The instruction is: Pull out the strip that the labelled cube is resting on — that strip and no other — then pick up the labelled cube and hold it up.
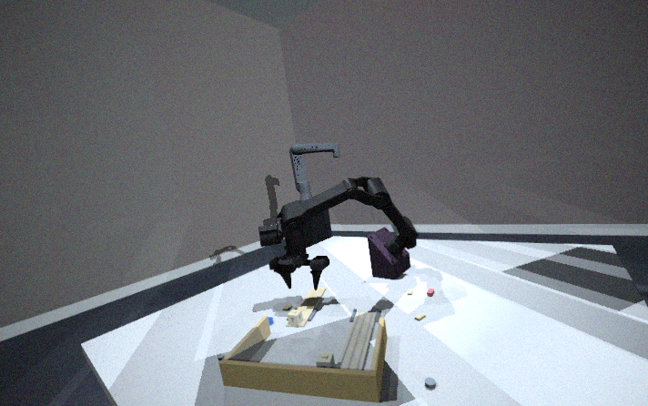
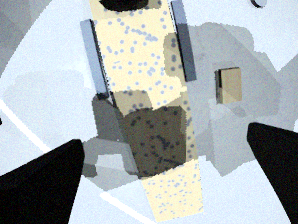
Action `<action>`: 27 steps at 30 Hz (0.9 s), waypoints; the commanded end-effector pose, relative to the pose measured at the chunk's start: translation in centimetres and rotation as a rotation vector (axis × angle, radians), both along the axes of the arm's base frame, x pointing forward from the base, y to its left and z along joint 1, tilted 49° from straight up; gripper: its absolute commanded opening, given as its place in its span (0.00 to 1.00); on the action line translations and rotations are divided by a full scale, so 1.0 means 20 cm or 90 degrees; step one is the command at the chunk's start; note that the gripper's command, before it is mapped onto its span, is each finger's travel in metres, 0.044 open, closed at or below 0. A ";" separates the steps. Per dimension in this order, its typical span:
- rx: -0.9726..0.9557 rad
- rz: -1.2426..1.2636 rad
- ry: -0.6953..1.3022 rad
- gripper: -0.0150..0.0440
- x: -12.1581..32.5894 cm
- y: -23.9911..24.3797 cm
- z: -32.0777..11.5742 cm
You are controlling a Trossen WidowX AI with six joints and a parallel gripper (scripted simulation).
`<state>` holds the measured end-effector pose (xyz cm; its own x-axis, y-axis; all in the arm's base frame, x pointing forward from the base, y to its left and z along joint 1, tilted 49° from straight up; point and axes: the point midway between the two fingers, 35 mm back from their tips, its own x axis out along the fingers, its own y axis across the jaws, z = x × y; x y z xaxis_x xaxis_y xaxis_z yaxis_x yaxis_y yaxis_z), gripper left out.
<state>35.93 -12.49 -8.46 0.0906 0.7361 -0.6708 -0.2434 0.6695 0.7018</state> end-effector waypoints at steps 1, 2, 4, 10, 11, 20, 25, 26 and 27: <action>0.003 0.001 0.001 1.00 0.07 0.02 0.03; 0.003 0.001 0.001 1.00 0.09 0.02 0.04; 0.003 0.001 0.001 1.00 0.12 0.02 0.05; 0.004 0.001 0.001 1.00 0.22 0.04 0.10; 0.004 0.001 0.001 1.00 0.24 0.04 0.11; 0.004 0.001 0.000 1.00 0.38 0.08 0.17; 0.005 0.001 0.000 0.96 0.42 0.10 0.18; 0.004 0.001 0.000 0.91 0.42 0.10 0.18; 0.004 0.001 0.000 0.87 0.42 0.10 0.18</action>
<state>44.19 -10.82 -4.70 0.0943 0.7368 -0.6695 -0.2509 0.6683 0.7003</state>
